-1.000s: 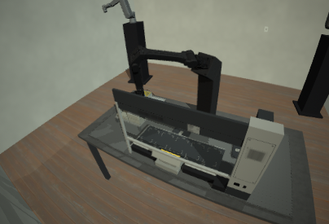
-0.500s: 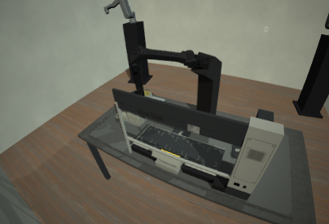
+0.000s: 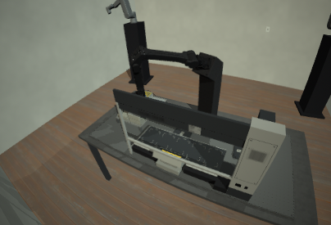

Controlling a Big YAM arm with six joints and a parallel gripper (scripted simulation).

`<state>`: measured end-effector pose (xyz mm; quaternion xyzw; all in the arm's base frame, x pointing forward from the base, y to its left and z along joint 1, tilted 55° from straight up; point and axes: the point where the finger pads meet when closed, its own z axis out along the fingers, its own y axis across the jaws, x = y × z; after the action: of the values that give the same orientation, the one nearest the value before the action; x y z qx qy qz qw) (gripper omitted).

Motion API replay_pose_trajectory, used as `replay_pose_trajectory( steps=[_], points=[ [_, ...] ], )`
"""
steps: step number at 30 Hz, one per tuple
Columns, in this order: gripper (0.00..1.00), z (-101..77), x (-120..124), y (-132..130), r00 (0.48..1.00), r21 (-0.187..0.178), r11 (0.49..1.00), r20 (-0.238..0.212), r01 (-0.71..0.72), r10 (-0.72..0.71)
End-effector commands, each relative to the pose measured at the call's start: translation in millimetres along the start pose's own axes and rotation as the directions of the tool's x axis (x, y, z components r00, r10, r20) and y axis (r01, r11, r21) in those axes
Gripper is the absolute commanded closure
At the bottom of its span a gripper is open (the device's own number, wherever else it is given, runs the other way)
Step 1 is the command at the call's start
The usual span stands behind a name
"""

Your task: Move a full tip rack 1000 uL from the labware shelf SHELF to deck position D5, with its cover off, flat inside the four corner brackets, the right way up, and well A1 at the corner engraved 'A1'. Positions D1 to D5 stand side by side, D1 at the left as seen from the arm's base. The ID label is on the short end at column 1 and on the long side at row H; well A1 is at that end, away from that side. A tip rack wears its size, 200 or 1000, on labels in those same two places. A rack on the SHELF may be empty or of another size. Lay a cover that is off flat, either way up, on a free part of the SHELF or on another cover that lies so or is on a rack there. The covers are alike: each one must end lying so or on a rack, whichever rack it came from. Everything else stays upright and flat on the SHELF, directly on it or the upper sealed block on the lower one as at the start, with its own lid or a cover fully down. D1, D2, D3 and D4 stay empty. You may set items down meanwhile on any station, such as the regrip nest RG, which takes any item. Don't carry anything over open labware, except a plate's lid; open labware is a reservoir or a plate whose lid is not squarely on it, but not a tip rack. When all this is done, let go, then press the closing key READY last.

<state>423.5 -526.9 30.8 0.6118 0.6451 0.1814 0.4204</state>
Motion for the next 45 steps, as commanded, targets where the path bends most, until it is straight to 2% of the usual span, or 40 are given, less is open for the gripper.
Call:
replay_pose_trajectory(
  steps=[1,45],
  points=[
    [1.00,7.1,6,10,1.000,0.000,1.000,-0.013,-0.008,0.008],
    [1.00,0.5,0,25,1.000,-0.014,1.000,0.001,0.003,-0.003]
  ],
)
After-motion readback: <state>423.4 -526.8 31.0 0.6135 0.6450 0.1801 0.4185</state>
